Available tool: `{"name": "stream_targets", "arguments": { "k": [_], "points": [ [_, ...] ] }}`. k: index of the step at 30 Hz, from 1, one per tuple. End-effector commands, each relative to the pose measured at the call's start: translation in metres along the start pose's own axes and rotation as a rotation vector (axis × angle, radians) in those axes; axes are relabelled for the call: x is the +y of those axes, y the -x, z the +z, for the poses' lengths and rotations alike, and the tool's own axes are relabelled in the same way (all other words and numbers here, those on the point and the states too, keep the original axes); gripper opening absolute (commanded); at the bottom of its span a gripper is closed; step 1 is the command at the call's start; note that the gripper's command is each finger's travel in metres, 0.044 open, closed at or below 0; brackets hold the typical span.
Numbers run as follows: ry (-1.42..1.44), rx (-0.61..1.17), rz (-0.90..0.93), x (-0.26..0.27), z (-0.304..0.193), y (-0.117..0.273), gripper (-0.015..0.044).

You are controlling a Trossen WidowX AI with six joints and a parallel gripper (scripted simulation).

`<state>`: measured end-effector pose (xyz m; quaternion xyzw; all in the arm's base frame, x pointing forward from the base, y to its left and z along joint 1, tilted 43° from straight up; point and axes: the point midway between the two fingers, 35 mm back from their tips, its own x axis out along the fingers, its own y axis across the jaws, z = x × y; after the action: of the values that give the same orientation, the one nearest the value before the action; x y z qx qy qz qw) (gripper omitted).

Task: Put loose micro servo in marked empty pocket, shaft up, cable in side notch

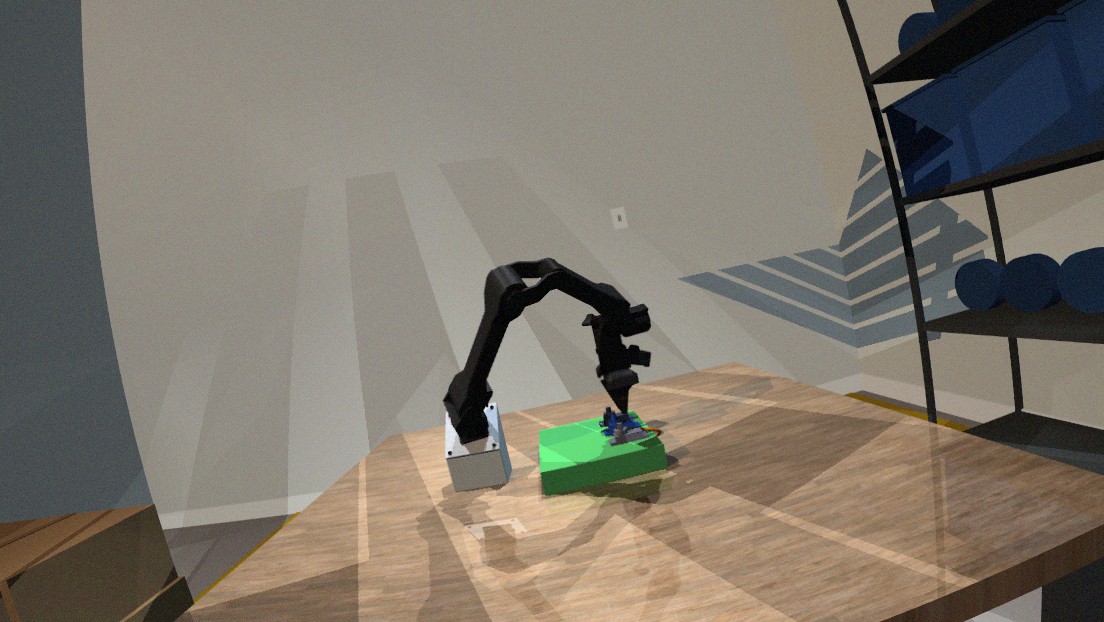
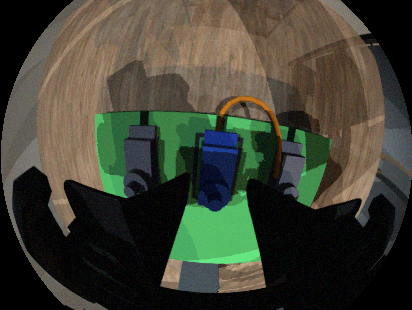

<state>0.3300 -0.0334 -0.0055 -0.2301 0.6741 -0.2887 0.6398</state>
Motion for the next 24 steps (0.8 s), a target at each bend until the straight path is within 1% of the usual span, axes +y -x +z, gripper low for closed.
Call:
{"name": "stream_targets", "arguments": {
  "k": [1,3,7,8,14,20,24],
  "points": [
    [0.003,0.003,0.005,0.002,-0.013,0.01,0.0266],
    [0.003,0.004,0.01,0.004,-0.032,0.026,0.0319],
    [-0.001,0.009,0.009,0.003,-0.092,0.061,0.0424],
    [-0.002,0.01,0.007,0.002,-0.1,0.065,0.044],
    [-0.002,0.01,0.006,0.002,-0.103,0.068,0.044],
    [0.007,0.002,0.006,0.002,-0.102,0.108,0.044],
    [0.008,0.001,0.006,0.001,-0.102,0.114,0.044]
  ]
}}
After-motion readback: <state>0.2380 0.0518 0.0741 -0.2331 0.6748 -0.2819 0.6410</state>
